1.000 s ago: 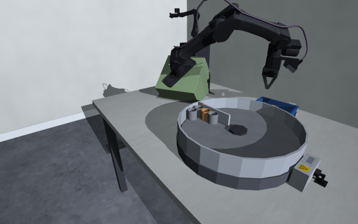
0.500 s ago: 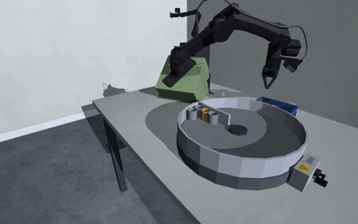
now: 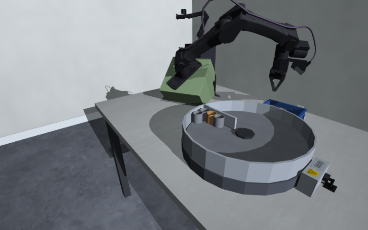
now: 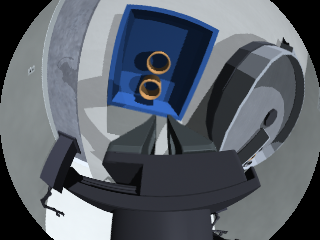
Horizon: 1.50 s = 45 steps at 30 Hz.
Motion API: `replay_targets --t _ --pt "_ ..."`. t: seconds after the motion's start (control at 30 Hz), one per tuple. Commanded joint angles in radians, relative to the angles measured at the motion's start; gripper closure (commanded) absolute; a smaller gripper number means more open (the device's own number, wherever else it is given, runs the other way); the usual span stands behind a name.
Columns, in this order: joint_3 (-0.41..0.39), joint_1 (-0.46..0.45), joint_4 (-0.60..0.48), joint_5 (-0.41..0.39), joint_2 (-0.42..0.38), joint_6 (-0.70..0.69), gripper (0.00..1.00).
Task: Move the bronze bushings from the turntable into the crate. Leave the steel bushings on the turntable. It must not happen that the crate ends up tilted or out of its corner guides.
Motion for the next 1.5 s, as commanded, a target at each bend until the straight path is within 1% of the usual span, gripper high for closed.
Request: replay_targets --t 0.0,0.33,0.47,0.5,0.57,0.6,0.7,0.73,0.8,0.9,0.97,1.07,1.13,1.17,1.2,1.27,1.37,1.47 --pt "0.046 0.046 -0.015 -0.001 -0.007 0.005 0.86" --pt "0.046 0.046 -0.015 -0.001 -0.008 0.005 0.85" --pt "0.028 0.042 -0.002 0.001 -0.046 -0.009 0.85" --pt "-0.019 0.04 0.017 0.004 -0.05 -0.012 0.85" --pt "-0.019 0.04 0.017 0.004 -0.05 -0.012 0.85" --pt "-0.033 0.036 0.022 0.006 -0.061 -0.015 0.85" --pt "-0.102 0.022 0.044 0.013 -0.113 -0.029 0.85" --pt "-0.133 -0.003 0.053 0.015 -0.136 -0.034 0.85" --pt "-0.208 -0.017 0.077 0.019 -0.192 -0.047 0.85" --pt "-0.345 -0.055 0.118 0.027 -0.306 -0.085 0.85" --pt "-0.449 -0.09 0.147 0.034 -0.399 -0.122 0.85" --pt "-0.604 -0.16 0.187 0.047 -0.563 -0.203 0.85" --pt "-0.604 -0.16 0.187 0.047 -0.563 -0.203 0.85" --pt "-0.668 -0.193 0.219 0.047 -0.648 -0.263 0.85" --pt "-0.704 -0.222 0.226 0.035 -0.698 -0.299 0.85" --pt "-0.771 -0.283 0.24 0.039 -0.8 -0.375 0.85" --pt "-0.839 -0.386 0.253 0.039 -0.948 -0.509 0.85" --pt "-0.867 -0.498 0.263 0.026 -1.07 -0.657 0.85"
